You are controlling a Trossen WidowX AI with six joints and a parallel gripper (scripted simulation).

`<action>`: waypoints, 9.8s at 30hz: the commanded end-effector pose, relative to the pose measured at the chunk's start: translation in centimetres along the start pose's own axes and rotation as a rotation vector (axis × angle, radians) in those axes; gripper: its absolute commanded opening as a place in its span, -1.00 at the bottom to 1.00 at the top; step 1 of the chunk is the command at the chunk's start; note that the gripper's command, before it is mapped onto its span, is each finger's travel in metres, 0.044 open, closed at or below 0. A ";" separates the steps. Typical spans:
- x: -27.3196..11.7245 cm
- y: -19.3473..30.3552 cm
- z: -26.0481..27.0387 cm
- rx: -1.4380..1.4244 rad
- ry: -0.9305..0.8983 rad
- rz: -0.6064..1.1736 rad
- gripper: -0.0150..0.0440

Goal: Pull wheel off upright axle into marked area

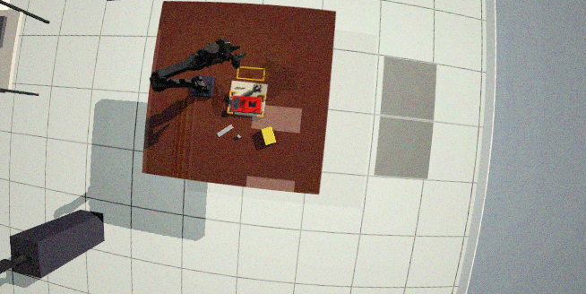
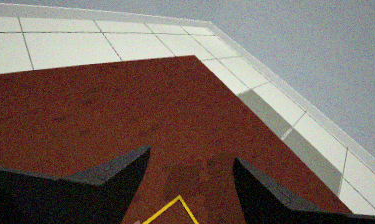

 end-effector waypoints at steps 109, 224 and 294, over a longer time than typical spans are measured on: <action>10.6 17.2 -8.3 0.846 0.007 1.094 -0.49; 10.1 10.1 0.8 0.854 0.003 1.089 -0.49; 0.6 10.3 3.1 0.853 0.001 1.098 1.00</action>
Point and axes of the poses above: the point midway between the two fingers, 35 mm back from their tips, its own x axis out along the fingers, its own z axis across the jaws, y = z × x, the point moved 6 cm from there along -x, back along the fingers, and after that the axes turned 9 degrees about -x, right-handed, at the moved point
